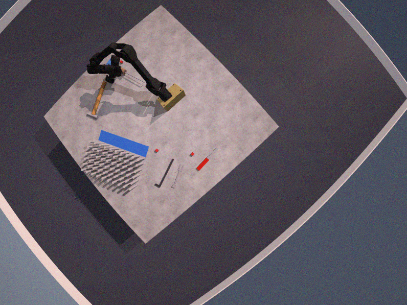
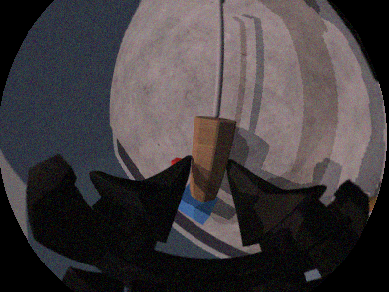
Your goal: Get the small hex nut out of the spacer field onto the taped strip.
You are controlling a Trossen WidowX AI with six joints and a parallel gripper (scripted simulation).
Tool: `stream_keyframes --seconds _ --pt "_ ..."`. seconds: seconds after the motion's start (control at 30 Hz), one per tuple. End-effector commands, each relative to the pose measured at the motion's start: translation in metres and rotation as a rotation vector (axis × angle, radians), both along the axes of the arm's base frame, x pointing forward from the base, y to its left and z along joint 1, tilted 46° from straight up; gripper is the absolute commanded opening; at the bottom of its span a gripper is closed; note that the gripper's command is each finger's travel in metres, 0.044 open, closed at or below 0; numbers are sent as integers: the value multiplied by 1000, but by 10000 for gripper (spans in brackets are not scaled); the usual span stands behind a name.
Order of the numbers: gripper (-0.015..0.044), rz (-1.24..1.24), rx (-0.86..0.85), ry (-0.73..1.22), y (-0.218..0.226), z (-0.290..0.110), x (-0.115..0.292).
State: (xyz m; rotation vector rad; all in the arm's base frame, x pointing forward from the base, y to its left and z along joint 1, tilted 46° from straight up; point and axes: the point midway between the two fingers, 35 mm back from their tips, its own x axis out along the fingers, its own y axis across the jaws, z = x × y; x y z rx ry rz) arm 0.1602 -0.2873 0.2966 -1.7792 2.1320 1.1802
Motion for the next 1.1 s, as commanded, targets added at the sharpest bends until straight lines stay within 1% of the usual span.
stream_keyframes --seconds 0.0,0.13,0.3,0.9,1.07 --pt "0 -3 -17 -12 15 19 -2" --pt "0 -4 -19 -12 29 32 -5" --pt "0 -14 -25 -32 30 33 -6" --pt "0 -292 -146 -565 34 23 -8" --pt "0 -300 -186 -723 42 34 6"
